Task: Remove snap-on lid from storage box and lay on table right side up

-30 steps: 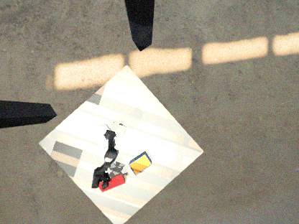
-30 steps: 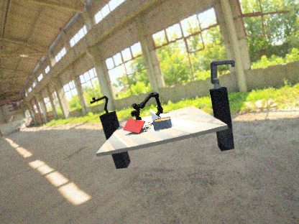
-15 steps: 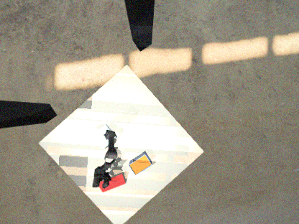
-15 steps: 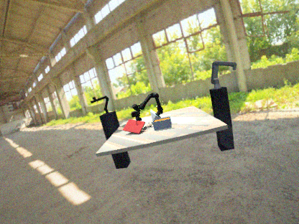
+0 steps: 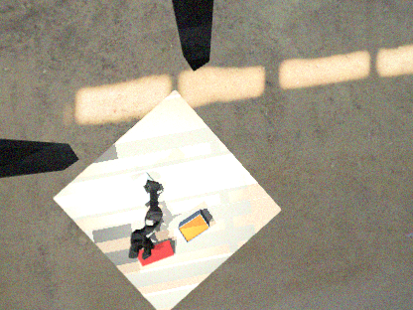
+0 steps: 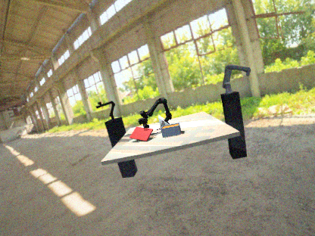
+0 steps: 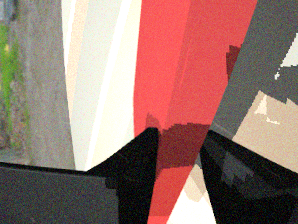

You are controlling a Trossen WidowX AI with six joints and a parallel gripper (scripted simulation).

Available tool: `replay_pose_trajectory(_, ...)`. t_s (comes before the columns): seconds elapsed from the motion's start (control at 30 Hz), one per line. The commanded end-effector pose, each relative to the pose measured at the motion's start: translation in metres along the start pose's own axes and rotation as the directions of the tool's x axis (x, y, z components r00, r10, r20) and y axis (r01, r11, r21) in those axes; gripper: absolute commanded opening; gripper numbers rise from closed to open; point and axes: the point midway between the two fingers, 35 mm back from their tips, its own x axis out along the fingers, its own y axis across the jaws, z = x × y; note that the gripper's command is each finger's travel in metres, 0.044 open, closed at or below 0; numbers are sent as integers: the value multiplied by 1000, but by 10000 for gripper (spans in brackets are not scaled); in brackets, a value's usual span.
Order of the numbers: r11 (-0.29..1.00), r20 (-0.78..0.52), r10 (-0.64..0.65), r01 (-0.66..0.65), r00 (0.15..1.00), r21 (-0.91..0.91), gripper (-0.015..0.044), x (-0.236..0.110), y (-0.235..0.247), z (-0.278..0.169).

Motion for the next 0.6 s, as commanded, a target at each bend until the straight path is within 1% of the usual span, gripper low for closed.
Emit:
replay_pose_trajectory(0.0,999,-5,-30,30,1000,19,0,9,-15,-3)
replay_pose_trajectory(0.57,999,-5,-30,30,1000,19,0,17,-26,-3)
